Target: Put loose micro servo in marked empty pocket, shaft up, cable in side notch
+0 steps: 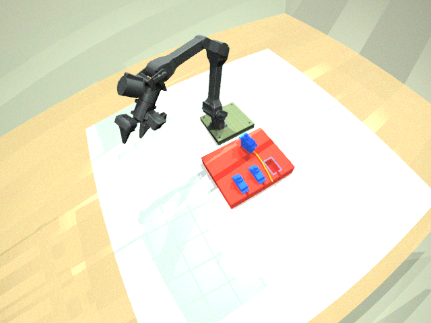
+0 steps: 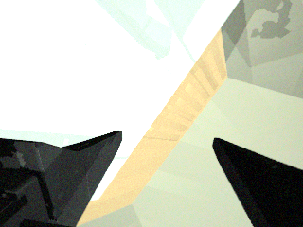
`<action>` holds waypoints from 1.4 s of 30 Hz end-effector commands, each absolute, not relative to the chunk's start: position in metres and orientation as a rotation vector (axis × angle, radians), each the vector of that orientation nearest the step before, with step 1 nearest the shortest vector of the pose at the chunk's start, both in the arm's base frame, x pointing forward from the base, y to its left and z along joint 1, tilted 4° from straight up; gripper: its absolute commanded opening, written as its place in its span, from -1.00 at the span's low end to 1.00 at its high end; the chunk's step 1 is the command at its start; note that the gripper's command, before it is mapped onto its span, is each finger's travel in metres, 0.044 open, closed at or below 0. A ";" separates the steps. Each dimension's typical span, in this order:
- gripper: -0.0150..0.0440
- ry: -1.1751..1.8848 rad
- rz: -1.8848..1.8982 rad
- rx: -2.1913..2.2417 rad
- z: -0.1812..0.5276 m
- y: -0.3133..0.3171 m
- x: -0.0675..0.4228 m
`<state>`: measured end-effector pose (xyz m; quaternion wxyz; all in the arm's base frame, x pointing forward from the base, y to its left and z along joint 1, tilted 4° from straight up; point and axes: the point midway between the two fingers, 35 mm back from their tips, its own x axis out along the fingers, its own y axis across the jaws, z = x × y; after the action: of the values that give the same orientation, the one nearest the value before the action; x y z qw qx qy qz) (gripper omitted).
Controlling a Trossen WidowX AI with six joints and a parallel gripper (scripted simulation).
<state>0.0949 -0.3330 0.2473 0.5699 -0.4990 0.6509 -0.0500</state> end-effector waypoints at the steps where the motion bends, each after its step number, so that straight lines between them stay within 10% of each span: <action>1: 1.00 1.411 -0.068 -1.060 0.228 -0.306 0.143; 19: 1.00 1.296 0.192 -0.499 0.167 -0.115 0.262; 42: 1.00 1.615 0.197 -0.178 0.138 0.046 0.220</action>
<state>0.2283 0.0369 0.1412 0.6965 -0.0890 0.7054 0.0972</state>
